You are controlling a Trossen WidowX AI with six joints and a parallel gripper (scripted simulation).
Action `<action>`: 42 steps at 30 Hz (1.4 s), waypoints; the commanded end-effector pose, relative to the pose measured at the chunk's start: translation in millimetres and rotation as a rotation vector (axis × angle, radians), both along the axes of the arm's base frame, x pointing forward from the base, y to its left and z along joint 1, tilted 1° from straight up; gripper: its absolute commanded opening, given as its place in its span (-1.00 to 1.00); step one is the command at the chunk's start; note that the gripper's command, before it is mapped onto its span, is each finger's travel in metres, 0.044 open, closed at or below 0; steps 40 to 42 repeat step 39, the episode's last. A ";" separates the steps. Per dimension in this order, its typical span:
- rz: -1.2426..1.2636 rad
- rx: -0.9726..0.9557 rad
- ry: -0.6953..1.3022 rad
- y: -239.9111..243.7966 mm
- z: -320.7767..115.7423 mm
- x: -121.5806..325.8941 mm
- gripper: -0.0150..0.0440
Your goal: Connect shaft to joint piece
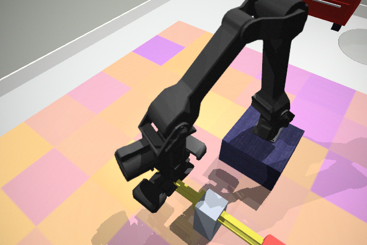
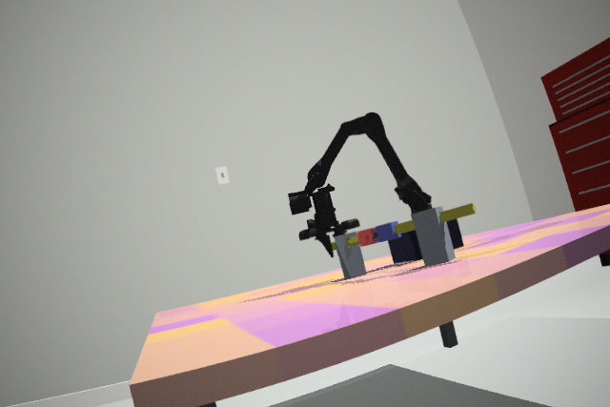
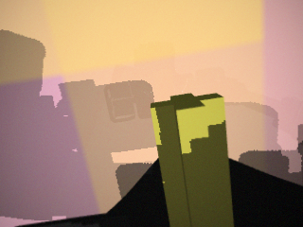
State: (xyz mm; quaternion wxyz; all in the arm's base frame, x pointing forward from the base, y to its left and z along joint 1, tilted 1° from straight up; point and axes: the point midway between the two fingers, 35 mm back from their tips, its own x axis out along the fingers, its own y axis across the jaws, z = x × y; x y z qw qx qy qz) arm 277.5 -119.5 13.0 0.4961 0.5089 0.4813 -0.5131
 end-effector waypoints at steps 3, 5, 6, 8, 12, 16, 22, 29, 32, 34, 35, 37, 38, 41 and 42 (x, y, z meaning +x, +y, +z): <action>0.001 0.000 0.000 0.1 -0.1 0.0 -0.26; 0.001 0.000 0.000 0.1 -0.1 0.0 -0.26; 0.001 0.000 0.000 0.1 -0.1 0.0 -0.26; 0.001 0.000 0.000 0.1 -0.1 0.0 -0.09; 0.001 0.000 0.000 0.1 -0.1 0.0 0.27; 0.001 0.000 0.000 0.1 -0.1 0.0 0.62; 0.001 0.000 0.000 0.1 -0.1 0.0 1.00; 0.001 0.000 0.000 0.1 -0.1 0.0 1.00; 0.001 0.001 0.000 0.0 2.1 0.1 1.00; 0.001 0.001 -0.002 -0.6 19.5 0.4 1.00; 0.001 0.002 -0.003 -0.7 26.5 0.2 1.00; 0.001 0.002 -0.003 -0.7 28.8 0.1 1.00; 0.001 0.002 -0.003 -0.7 28.8 0.1 1.00; 0.001 0.002 -0.003 -0.7 31.3 0.0 1.00; 0.001 0.002 -0.003 -0.7 31.3 0.0 1.00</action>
